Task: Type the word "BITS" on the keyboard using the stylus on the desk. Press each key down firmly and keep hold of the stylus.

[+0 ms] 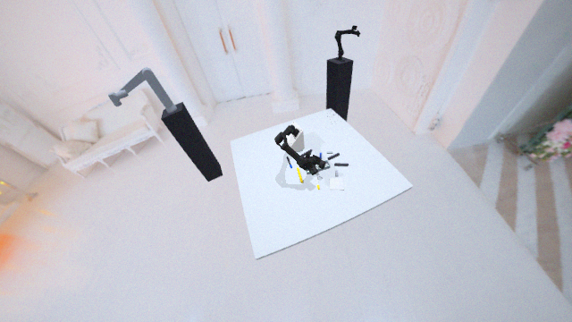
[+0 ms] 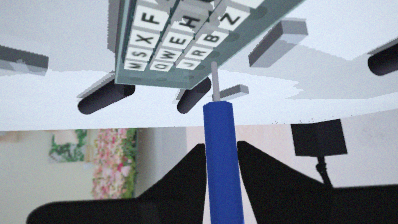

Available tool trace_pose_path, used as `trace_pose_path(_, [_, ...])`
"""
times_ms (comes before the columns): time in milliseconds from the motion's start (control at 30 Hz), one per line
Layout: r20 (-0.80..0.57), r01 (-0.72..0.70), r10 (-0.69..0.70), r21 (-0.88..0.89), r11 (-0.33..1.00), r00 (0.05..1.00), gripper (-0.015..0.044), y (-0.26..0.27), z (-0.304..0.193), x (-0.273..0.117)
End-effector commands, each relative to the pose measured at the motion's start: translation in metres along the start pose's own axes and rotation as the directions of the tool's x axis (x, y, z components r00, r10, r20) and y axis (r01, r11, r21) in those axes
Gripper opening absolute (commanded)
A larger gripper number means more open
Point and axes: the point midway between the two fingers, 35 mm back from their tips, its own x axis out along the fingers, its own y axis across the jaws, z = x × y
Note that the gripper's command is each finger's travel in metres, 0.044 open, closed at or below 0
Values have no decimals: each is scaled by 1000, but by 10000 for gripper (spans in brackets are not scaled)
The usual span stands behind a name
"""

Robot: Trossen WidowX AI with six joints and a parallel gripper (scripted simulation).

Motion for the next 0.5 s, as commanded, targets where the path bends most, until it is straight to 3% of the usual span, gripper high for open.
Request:
trace_pose_path(0, [4, 1, -1, -7, 1000, 1000, 81, -1, 1, 1])
trace_pose_path(467, [4, 1, -1, -7, 1000, 1000, 81, -1, 6, 3])
